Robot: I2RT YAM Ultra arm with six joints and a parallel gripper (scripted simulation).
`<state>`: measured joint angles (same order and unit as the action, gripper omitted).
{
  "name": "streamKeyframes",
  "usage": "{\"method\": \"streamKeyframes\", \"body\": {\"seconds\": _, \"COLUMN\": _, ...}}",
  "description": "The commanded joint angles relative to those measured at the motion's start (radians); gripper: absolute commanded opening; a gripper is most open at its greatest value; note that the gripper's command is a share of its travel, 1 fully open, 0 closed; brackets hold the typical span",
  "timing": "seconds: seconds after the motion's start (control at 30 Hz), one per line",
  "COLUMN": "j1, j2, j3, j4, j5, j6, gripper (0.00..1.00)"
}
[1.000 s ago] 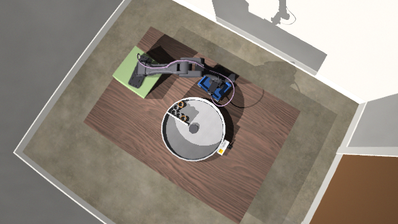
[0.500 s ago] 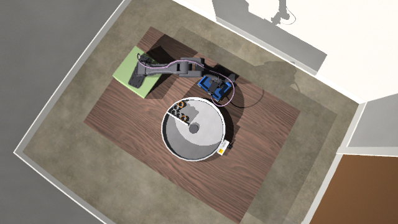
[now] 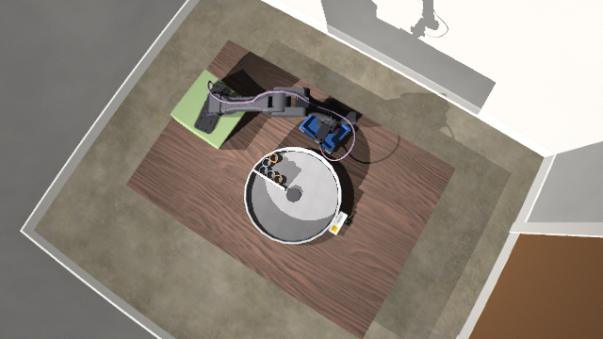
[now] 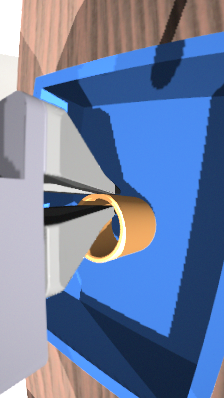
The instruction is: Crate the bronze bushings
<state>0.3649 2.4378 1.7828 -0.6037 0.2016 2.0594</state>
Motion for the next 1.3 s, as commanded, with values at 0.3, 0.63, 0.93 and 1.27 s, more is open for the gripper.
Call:
{"method": "streamKeyframes", "body": {"seconds": 0.3, "j1": 0.0, "j2": -0.035, "j3": 0.035, "j4": -0.013, "j5": 0.002, "j6": -0.008, "gripper": 0.0}}
{"method": "streamKeyframes", "body": {"seconds": 0.63, "j1": -0.004, "j2": -0.028, "j3": 0.037, "j4": -0.006, "j5": 0.0, "j6": -0.01, "gripper": 0.0}}
{"method": "streamKeyframes", "body": {"seconds": 0.93, "j1": -0.002, "j2": -0.011, "j3": 0.043, "j4": -0.004, "j5": -0.002, "j6": -0.012, "gripper": 0.0}}
{"method": "streamKeyframes", "body": {"seconds": 1.27, "j1": -0.005, "j2": 0.007, "j3": 0.048, "j4": -0.003, "j5": -0.003, "j6": -0.012, "gripper": 0.0}}
